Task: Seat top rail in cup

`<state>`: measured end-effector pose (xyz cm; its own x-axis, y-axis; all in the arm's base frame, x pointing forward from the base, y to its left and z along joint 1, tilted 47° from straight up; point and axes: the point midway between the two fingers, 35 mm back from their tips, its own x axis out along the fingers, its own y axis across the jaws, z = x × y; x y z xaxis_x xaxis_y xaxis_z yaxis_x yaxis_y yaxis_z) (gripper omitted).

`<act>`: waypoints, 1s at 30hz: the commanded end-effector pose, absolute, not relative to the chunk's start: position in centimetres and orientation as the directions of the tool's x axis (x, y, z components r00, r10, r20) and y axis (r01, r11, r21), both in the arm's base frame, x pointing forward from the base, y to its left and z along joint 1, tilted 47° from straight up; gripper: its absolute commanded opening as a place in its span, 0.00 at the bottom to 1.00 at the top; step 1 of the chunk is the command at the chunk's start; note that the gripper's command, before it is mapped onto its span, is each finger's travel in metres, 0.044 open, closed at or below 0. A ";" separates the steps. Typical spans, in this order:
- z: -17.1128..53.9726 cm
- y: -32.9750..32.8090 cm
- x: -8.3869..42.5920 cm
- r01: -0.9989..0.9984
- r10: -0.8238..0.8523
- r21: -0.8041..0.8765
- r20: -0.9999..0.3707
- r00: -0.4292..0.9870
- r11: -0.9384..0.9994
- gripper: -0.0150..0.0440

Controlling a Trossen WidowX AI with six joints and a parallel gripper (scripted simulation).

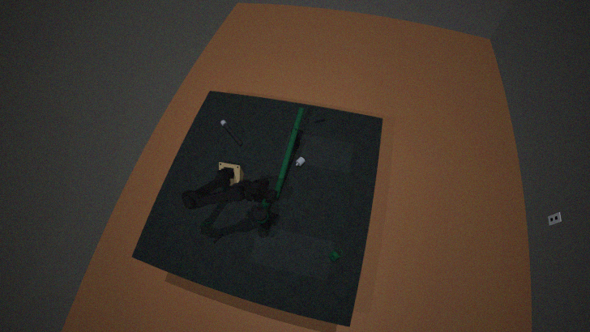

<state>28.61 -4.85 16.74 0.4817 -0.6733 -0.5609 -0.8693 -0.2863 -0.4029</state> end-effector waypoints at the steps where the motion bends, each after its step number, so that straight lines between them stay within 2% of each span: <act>1: 16.8 -4.9 29.0 -0.864 -0.685 -0.428 -0.547 0.481 -0.264 0.25; 30: 16.8 -4.9 28.9 -0.865 -0.683 -0.425 -0.549 0.481 -0.268 0.25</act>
